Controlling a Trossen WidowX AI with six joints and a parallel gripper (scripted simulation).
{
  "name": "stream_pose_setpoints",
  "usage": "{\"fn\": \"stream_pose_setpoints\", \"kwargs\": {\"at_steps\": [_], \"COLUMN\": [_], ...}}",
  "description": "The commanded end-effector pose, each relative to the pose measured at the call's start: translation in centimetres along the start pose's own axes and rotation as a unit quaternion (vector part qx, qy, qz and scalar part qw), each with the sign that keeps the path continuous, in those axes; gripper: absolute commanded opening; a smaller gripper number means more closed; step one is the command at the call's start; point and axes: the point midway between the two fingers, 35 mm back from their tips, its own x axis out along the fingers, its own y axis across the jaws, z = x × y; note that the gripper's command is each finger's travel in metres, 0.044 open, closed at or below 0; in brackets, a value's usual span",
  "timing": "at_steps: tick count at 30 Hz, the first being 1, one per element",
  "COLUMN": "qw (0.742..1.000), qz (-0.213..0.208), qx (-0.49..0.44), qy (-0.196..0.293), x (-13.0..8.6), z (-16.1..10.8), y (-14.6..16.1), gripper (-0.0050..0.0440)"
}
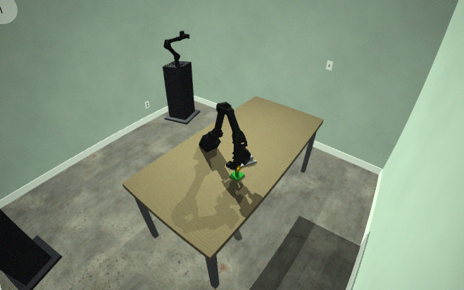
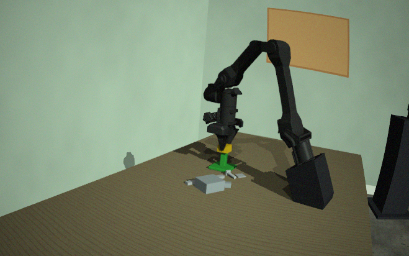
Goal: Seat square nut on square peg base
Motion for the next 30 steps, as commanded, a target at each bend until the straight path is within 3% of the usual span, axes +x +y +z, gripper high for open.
{"fn": "stream_pose_setpoints", "kwargs": {"at_steps": [1, 30], "qw": [1.0, 1.0], "qz": [-0.004, -0.004], "qx": [0.0, 0.0], "qy": [-0.008, -0.008], "x": [-0.36, 0.06], "z": [0.32, 0.28], "y": [-0.11, -0.12], "gripper": [-0.005, -0.005]}}
